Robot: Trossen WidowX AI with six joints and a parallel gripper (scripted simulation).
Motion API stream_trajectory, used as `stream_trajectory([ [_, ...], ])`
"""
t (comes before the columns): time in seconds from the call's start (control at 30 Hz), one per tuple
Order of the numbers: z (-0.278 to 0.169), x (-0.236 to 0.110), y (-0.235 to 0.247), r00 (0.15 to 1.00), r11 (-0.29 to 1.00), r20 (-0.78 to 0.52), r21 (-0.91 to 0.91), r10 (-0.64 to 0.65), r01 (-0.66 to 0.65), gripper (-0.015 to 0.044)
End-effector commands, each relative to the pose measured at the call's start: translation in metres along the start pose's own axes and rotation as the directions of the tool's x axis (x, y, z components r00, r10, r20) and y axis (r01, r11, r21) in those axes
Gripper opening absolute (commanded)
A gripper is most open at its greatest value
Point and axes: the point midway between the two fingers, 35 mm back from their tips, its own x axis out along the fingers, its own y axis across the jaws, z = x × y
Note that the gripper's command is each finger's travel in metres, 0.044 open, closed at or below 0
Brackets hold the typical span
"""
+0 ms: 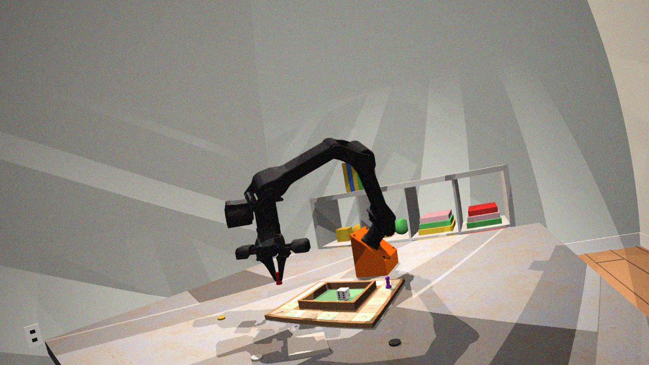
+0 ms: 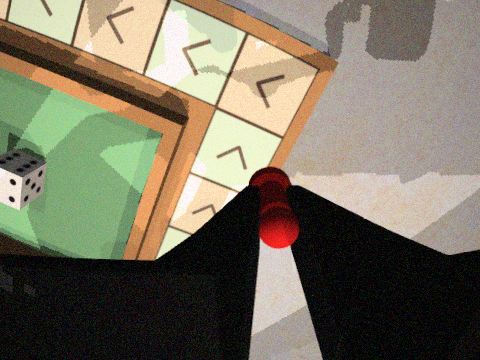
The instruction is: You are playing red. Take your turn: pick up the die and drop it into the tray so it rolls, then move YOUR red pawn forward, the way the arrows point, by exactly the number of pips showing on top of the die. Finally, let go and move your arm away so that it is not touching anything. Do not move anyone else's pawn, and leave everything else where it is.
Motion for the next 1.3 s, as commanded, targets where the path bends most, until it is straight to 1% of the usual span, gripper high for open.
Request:
stream_trajectory([
  [0.0,0.016,0.008,-0.003,1.000,1.000,0.009,0.005,0.003,-0.003,0.0000],
  [0.13,0.030,0.018,-0.005,1.000,1.000,0.012,0.006,0.009,-0.009,0.0000],
  [0.27,0.031,0.025,-0.005,1.000,1.000,0.012,0.006,0.010,-0.010,0.0000],
  [0.47,0.031,0.052,-0.004,1.000,1.000,0.013,0.006,0.011,-0.011,0.0000],
  [1.0,0.031,0.070,-0.004,1.000,1.000,0.013,0.005,0.012,-0.012,0.0000],
  [1.27,0.031,0.068,-0.004,1.000,1.000,0.009,0.000,0.010,-0.010,0.0210],
])
